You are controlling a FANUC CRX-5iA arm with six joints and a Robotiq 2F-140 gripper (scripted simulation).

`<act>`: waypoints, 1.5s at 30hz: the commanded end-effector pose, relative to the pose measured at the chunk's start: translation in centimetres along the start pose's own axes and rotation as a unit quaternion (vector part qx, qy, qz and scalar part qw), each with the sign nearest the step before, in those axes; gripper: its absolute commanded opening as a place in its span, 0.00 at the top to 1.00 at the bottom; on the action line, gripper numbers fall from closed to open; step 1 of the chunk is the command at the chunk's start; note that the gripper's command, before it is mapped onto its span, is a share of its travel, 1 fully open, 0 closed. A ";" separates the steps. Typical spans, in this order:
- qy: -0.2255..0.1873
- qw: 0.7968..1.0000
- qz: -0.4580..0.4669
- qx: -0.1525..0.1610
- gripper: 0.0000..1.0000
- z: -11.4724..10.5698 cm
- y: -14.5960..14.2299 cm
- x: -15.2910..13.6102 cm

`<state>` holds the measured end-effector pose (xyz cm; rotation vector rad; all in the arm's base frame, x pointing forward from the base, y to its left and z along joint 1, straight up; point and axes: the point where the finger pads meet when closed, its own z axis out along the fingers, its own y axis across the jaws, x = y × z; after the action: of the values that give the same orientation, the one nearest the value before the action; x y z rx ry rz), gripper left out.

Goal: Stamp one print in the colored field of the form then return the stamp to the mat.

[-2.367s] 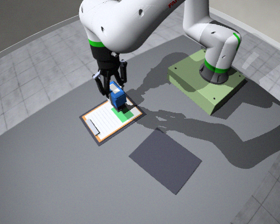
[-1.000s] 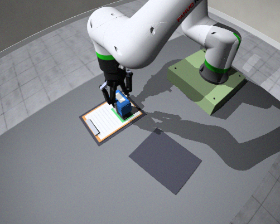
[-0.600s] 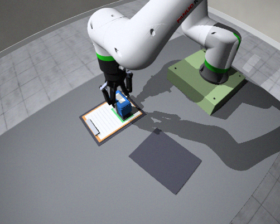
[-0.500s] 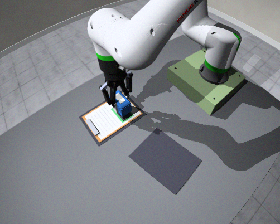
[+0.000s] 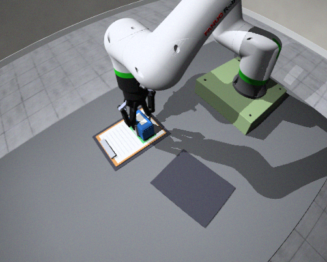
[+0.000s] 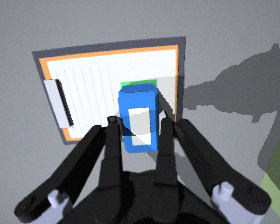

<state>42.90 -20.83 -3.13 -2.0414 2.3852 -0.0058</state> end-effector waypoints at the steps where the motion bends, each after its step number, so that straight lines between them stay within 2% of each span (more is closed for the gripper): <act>1: 0.000 1.000 0.000 0.000 0.81 0.0 0.0 0.0; 12: 0.000 1.000 0.000 0.000 0.81 -0.1 0.0 0.0; 25: 0.000 1.000 0.000 0.000 0.81 -2.5 0.0 0.0; 42: 0.000 1.000 0.000 0.000 0.81 -2.6 0.0 0.0; 45: 0.000 1.000 0.000 0.000 0.81 -3.7 0.0 0.0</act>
<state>42.88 -20.83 -0.26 -2.0412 2.3852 -0.0056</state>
